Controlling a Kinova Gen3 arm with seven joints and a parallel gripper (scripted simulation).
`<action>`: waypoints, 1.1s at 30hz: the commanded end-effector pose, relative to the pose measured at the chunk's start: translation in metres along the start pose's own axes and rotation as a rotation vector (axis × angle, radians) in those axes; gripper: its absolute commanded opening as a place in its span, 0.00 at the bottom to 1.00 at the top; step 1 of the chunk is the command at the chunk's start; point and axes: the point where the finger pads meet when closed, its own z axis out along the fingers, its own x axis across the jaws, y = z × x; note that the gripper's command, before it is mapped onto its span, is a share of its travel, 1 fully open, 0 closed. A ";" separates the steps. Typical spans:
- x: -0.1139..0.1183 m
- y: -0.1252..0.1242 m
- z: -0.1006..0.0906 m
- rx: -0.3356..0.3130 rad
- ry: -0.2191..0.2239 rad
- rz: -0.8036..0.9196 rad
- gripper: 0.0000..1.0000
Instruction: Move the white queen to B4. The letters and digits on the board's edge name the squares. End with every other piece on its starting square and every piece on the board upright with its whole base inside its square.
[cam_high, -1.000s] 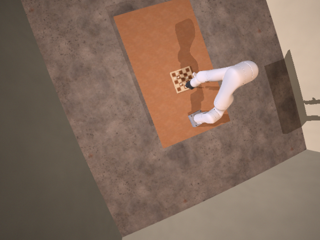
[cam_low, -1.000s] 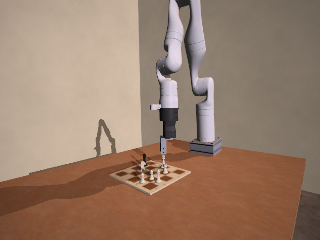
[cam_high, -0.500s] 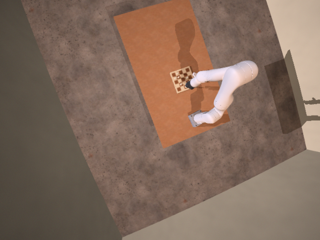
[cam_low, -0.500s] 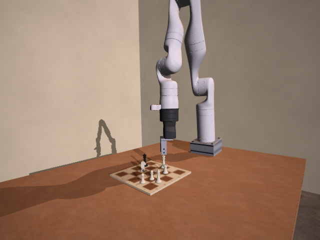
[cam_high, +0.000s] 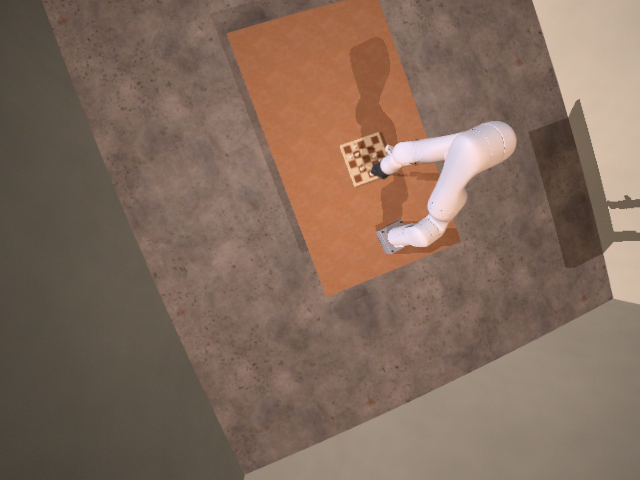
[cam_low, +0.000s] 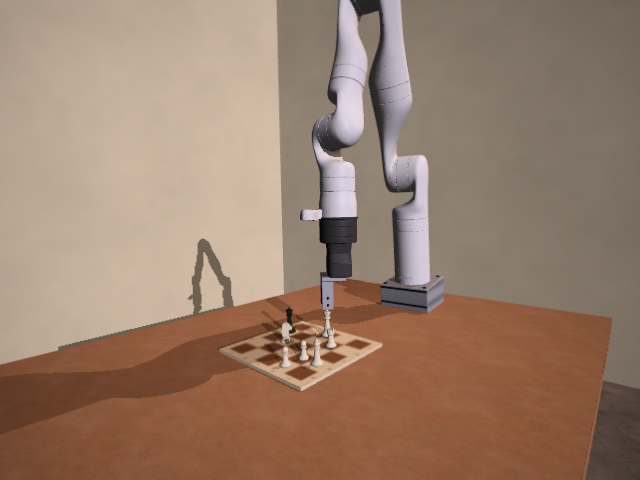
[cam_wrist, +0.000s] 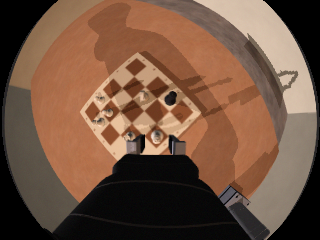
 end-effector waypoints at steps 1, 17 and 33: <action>0.000 0.000 0.000 0.001 -0.001 0.000 0.79; 0.000 0.000 0.005 0.001 -0.001 0.000 0.79; 0.000 0.000 0.035 0.001 -0.001 0.000 0.79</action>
